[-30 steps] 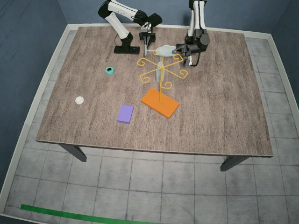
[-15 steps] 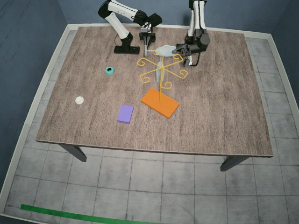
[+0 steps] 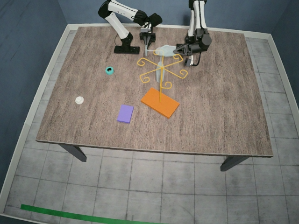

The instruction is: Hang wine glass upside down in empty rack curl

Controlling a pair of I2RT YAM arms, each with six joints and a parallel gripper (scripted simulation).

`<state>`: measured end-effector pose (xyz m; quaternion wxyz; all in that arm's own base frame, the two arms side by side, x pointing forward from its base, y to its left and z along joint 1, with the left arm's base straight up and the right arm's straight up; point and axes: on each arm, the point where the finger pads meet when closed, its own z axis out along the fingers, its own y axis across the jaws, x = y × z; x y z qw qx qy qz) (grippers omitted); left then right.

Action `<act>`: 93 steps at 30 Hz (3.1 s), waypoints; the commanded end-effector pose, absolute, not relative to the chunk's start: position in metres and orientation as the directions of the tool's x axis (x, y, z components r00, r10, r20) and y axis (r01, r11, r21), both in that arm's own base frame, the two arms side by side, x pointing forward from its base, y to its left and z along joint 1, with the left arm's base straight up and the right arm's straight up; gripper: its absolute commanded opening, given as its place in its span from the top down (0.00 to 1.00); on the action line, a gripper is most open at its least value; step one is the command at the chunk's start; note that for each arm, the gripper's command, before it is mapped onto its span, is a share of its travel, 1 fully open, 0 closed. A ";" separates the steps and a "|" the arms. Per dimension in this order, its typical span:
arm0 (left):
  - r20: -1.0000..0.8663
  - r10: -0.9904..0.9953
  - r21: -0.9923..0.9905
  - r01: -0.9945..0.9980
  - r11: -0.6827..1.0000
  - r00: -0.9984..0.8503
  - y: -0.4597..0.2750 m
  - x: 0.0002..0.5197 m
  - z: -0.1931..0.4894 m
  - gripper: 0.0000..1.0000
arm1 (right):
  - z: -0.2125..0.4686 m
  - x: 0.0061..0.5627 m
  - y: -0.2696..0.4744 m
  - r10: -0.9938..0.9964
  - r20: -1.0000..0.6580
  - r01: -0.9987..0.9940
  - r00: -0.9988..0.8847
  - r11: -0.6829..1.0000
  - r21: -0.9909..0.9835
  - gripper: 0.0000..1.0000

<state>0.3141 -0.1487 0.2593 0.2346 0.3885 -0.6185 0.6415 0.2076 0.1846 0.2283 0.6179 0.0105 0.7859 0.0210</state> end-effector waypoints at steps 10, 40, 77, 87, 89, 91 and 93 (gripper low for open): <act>0.763 -0.174 -0.643 -0.757 -0.115 -0.622 -0.147 0.315 0.272 0.82 | 0.226 0.209 0.183 0.026 -0.973 -0.001 -0.230 1.000 0.027 1.00; 0.760 -0.161 -0.648 -0.754 -0.111 -0.630 -0.145 0.313 0.275 0.82 | 0.227 0.209 0.183 0.029 -0.973 -0.001 -0.230 1.000 0.030 1.00; 0.760 -0.161 -0.648 -0.754 -0.111 -0.630 -0.145 0.313 0.275 0.82 | 0.234 0.210 0.180 0.055 -0.971 0.003 -0.233 0.998 0.056 1.00; 0.760 -0.161 -0.648 -0.754 -0.111 -0.630 -0.145 0.313 0.275 0.82 | 0.225 0.212 0.174 0.025 -0.966 -0.016 -0.257 0.999 0.030 1.00; 0.760 -0.161 -0.648 -0.754 -0.111 -0.630 -0.145 0.313 0.275 0.82 | 0.226 0.212 0.174 0.021 -0.966 -0.019 -0.259 0.999 0.027 1.00; 0.760 -0.161 -0.648 -0.754 -0.111 -0.630 -0.145 0.313 0.275 0.82 | 0.226 0.212 0.174 0.021 -0.966 -0.019 -0.259 0.999 0.027 1.00; 0.760 -0.161 -0.648 -0.754 -0.111 -0.630 -0.145 0.313 0.275 0.82 | 0.228 0.210 0.174 0.044 -0.969 -0.010 -0.244 0.999 0.048 1.00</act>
